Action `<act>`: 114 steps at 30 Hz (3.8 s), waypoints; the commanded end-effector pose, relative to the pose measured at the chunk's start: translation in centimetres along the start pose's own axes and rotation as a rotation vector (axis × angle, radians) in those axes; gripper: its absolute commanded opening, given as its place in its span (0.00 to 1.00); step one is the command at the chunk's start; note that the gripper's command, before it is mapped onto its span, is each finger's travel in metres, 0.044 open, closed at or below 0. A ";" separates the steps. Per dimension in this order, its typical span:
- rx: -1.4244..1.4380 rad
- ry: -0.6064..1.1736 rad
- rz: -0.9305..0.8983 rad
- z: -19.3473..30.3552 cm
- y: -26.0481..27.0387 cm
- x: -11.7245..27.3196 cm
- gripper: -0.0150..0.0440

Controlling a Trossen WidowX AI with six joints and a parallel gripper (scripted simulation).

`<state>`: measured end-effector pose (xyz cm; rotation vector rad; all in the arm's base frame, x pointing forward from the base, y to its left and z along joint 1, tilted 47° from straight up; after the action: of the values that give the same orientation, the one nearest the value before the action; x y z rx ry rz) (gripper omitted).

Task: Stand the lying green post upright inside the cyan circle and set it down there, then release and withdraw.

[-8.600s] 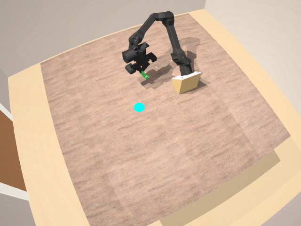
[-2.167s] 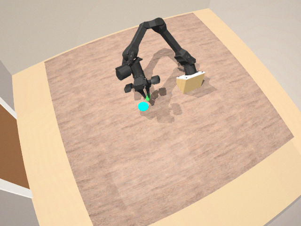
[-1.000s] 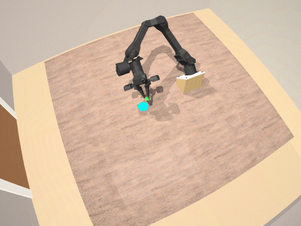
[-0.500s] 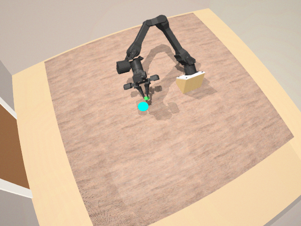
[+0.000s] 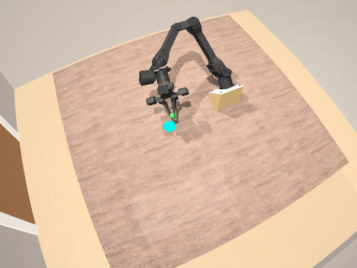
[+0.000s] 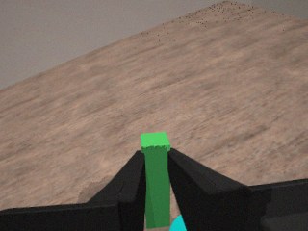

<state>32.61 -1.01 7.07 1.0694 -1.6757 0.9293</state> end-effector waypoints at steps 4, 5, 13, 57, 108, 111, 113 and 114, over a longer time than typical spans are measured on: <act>0.019 -0.045 0.019 0.3 0.2 0.2 0.29; 0.022 -0.051 0.023 0.3 0.2 0.2 0.29; 0.045 -0.101 0.053 0.5 0.3 0.6 0.29; 0.203 -0.339 0.257 1.6 1.1 2.8 0.29; 0.196 -0.329 0.249 11.3 0.6 -2.0 0.29; 0.196 -0.329 0.249 11.3 0.6 -2.0 0.34; 0.196 -0.329 0.249 11.3 0.6 -2.0 0.43; 0.196 -0.329 0.249 11.3 0.6 -2.0 0.47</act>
<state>29.06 -10.56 1.73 1.2108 -2.0548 1.1356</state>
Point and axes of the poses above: the point midway between the two fingers, 35 mm back from their tips, its own x axis back along the fingers, its own y axis across the jaws, z = x × y, the point moved 5 cm from there along x, back along the fingers, and after that the axes turned 13 degrees about x, right-handed, at the moved point
